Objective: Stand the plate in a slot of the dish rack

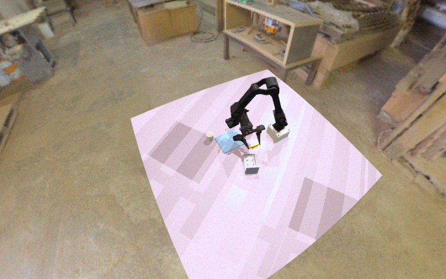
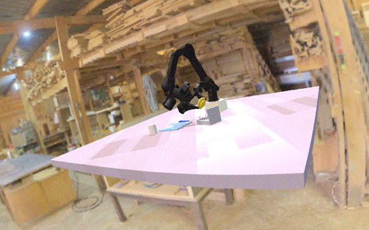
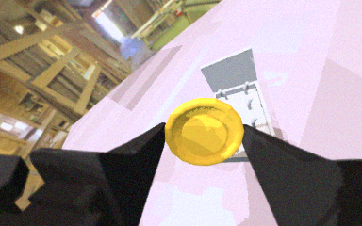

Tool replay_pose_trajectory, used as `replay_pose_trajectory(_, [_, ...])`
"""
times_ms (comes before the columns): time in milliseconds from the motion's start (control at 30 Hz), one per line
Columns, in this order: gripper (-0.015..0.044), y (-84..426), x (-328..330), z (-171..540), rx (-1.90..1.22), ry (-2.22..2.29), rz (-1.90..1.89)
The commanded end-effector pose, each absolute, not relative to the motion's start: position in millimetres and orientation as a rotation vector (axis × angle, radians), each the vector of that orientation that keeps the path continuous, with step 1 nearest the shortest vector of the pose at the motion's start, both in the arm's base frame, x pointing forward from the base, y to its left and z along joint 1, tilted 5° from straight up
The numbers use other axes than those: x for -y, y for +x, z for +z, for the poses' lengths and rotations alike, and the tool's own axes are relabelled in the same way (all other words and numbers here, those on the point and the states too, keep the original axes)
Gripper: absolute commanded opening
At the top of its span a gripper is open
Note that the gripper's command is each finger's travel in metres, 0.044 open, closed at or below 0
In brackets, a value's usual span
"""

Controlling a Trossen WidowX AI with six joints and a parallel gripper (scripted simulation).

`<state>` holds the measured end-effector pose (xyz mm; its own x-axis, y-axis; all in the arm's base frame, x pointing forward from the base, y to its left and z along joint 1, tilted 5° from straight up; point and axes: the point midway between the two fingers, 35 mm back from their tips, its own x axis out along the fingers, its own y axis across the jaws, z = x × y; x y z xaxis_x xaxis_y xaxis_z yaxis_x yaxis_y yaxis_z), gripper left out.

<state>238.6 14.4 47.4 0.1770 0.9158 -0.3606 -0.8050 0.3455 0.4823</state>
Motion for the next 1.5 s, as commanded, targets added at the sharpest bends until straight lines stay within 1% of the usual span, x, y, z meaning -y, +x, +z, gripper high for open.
replay_pose_trajectory(0, [0.0000, 237, -14, 43, -0.549, 0.183, 1.226])
replay_pose_trajectory(667, [0.0000, 242, 1, 37, -0.104, -0.028, 1.054])
replay_pose_trajectory(1033, [0.0000, 243, 1, 36, -0.092, -0.037, 1.045])
replay_pose_trajectory(1467, [0.0000, 248, -9, 16, -0.100, -0.048, 1.046])
